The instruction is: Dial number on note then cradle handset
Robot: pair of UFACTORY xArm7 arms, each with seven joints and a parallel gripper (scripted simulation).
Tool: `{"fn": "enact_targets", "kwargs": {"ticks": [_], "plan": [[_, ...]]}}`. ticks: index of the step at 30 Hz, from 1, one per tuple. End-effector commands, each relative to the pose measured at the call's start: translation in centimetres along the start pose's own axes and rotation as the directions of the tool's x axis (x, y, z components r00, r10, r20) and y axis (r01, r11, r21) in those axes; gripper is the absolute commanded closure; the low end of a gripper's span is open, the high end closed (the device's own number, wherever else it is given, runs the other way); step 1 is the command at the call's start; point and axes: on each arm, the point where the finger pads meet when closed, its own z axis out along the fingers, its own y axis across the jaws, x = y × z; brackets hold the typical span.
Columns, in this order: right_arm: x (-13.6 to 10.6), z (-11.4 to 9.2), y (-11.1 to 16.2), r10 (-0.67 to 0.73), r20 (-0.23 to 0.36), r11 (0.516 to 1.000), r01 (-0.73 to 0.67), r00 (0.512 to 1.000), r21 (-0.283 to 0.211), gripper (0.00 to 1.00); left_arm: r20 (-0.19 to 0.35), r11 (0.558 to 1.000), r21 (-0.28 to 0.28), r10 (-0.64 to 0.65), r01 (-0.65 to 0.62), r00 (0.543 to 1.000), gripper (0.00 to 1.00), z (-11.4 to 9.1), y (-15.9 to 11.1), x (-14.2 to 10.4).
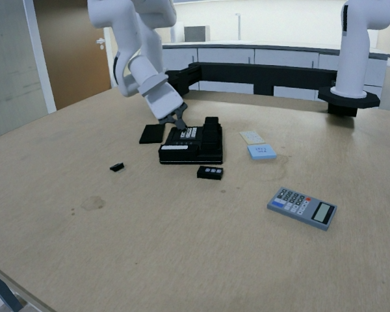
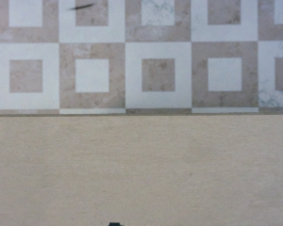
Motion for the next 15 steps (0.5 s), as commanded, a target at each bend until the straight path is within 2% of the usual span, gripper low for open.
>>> {"fn": "enact_targets", "kwargs": {"ticks": [1,15], "plan": [[0.05,0.02,0.0,-0.001,-0.001,1.0,0.001,1.0,0.0,1.0,-0.002,1.0,0.0,0.0,0.0,1.0,0.0,-0.08,0.02,0.05],[-0.04,0.12,0.07,-0.001,-0.001,1.0,0.001,1.0,0.0,1.0,-0.002,1.0,0.0,0.0,0.0,1.0,0.0,-0.08,0.02,0.05]]}}
